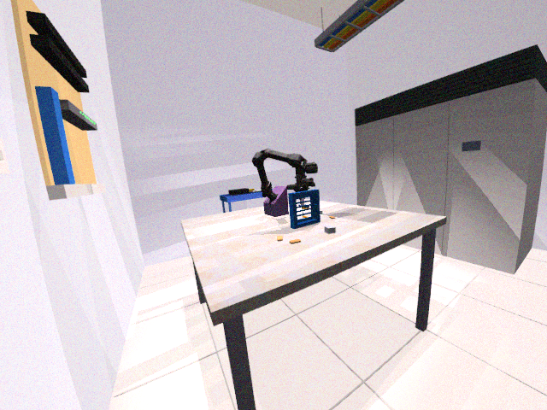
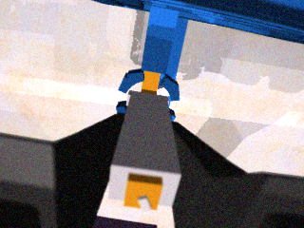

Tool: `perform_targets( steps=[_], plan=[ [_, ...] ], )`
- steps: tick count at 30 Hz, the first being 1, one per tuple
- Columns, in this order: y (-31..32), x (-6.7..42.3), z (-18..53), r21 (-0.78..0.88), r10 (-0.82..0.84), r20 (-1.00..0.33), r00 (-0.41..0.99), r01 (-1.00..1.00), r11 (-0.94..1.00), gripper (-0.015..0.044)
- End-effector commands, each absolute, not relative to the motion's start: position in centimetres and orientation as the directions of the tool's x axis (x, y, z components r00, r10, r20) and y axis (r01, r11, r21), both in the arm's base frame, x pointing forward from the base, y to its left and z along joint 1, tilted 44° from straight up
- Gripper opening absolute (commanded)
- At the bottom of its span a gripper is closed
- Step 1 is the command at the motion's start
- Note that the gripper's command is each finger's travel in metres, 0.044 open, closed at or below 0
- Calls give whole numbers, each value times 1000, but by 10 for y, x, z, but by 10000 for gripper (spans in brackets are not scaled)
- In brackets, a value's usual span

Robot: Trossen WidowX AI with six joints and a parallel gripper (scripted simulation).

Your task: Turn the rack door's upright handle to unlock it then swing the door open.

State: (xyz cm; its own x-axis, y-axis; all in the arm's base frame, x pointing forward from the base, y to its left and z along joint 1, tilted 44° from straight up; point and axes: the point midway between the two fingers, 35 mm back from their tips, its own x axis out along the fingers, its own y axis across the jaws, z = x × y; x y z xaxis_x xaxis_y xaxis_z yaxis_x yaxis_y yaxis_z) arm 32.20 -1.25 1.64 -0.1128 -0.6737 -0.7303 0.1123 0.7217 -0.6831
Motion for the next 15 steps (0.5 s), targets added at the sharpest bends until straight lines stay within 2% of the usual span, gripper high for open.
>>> perform_targets(
  steps=[1,8,15],
  plan=[
    [-13,321,15,-682,-674,-729,-116,40,730,14],
    [-13,321,15,-622,-674,-729,-116,-298,724,14],
    [-13,321,15,-489,-674,-729,-116,-601,632,14]
  ],
)
